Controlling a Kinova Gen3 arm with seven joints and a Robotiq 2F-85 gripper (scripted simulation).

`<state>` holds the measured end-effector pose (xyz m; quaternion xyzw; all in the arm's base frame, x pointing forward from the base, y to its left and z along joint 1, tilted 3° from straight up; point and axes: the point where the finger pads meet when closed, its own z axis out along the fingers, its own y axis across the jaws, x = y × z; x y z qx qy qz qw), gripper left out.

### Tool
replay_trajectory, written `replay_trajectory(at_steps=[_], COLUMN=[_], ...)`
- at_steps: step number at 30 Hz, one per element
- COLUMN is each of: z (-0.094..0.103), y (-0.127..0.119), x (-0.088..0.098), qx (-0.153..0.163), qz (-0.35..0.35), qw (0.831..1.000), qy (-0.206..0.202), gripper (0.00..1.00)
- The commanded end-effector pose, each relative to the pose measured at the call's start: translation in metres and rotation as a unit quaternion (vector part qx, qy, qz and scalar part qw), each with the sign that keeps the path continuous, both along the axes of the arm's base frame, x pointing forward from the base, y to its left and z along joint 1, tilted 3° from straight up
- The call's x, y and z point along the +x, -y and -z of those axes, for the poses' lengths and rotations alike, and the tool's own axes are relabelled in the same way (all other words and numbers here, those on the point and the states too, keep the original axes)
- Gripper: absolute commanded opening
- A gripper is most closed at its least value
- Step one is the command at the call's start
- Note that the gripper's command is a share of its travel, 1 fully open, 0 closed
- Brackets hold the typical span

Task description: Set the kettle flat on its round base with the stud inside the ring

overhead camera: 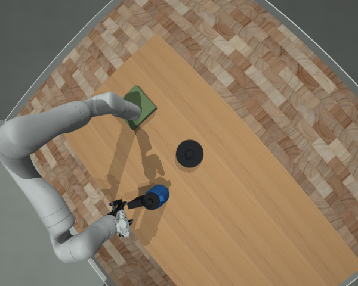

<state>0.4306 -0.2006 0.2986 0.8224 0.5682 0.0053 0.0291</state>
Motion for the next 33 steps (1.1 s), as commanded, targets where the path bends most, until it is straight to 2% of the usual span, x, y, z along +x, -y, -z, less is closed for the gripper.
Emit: replay_trajectory(at_steps=[1, 8, 16, 18, 33], z=[-0.001, 0.005, 0.028, 0.028, 0.098], y=[0.000, 0.000, 0.001, 0.001, 0.004], x=[0.000, 0.000, 0.001, 0.001, 0.005], qx=[0.000, 0.000, 0.000, 0.000, 0.000], qz=[0.000, 0.000, 0.000, 0.000, 0.000], qw=[1.000, 1.000, 1.000, 1.000, 1.000], qy=[0.001, 0.001, 0.001, 0.001, 0.001], gripper=[0.80, 0.80, 0.80, 0.80, 0.80])
